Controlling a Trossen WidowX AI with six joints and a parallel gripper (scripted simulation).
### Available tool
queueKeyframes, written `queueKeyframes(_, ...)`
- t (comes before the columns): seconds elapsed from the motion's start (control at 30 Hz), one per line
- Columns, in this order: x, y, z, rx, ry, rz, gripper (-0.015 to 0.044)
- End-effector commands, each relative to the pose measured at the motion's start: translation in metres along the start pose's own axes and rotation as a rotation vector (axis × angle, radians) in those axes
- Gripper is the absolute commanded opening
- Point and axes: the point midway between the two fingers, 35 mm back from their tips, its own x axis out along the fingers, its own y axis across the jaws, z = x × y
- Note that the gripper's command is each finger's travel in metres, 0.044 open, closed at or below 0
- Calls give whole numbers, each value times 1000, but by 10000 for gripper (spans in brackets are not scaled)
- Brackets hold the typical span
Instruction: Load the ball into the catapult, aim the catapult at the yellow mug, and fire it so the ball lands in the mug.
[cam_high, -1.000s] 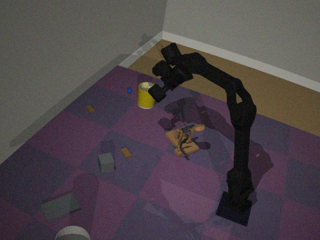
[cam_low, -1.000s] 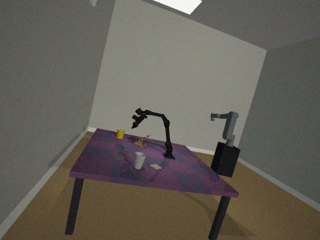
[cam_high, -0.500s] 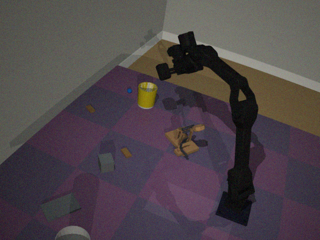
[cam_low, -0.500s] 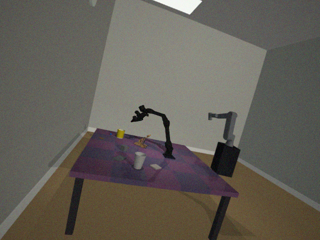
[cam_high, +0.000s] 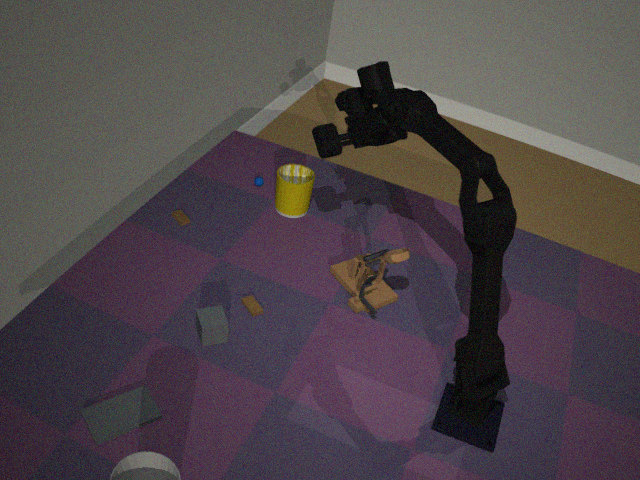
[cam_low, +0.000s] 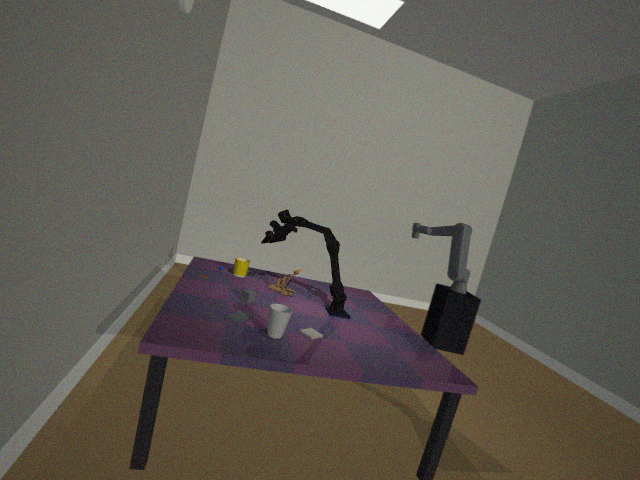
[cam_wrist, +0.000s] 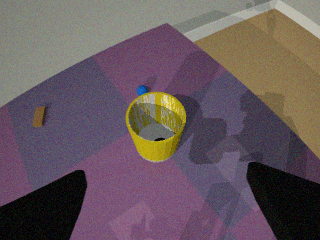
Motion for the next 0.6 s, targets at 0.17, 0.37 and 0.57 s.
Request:
queueKeyframes(0.17,-2,0,4,4,-10,4,440)
queueKeyframes(0.37,0,0,0,0,-1,0,440)
queueKeyframes(0.57,0,0,0,0,-1,0,440)
